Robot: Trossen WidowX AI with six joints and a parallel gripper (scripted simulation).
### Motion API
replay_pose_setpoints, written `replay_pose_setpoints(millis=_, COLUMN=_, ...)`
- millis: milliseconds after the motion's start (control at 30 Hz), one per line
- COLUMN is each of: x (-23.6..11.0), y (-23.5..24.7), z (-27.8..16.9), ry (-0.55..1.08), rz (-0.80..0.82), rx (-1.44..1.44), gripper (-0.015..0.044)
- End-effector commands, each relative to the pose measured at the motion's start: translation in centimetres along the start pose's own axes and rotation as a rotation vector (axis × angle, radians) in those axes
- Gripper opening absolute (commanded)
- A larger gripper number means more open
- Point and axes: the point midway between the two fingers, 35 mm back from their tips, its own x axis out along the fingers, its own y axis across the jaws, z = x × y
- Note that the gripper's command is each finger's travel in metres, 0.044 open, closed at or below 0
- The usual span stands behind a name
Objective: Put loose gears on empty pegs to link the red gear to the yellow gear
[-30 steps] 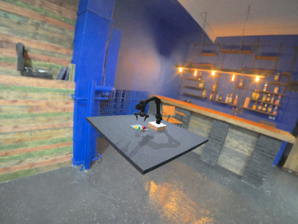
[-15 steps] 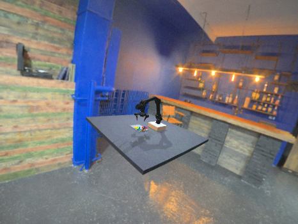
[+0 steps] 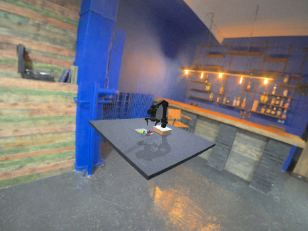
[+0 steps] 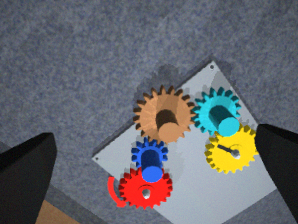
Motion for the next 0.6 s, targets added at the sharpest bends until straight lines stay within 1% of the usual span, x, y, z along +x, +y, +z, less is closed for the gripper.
replay_pose_setpoints(millis=0, x=-0.9, y=5.7, z=2.0, ry=0.002, rz=0.001, rx=-0.008, gripper=0.0440)
replay_pose_setpoints(millis=133, x=-1.8, y=12.2, z=3.1, ry=0.000, rz=0.006, rx=-0.008, gripper=0.0440)
replay_pose_setpoints(millis=300, x=-2.9, y=19.8, z=2.7, ry=-0.001, rz=0.012, rx=-0.007, gripper=0.0440)
replay_pose_setpoints(millis=367, x=-3.0, y=20.8, z=2.5, ry=-0.001, rz=0.013, rx=-0.007, gripper=0.0440)
replay_pose_setpoints(millis=567, x=-3.0, y=20.8, z=2.5, ry=-0.001, rz=0.013, rx=-0.007, gripper=0.0440)
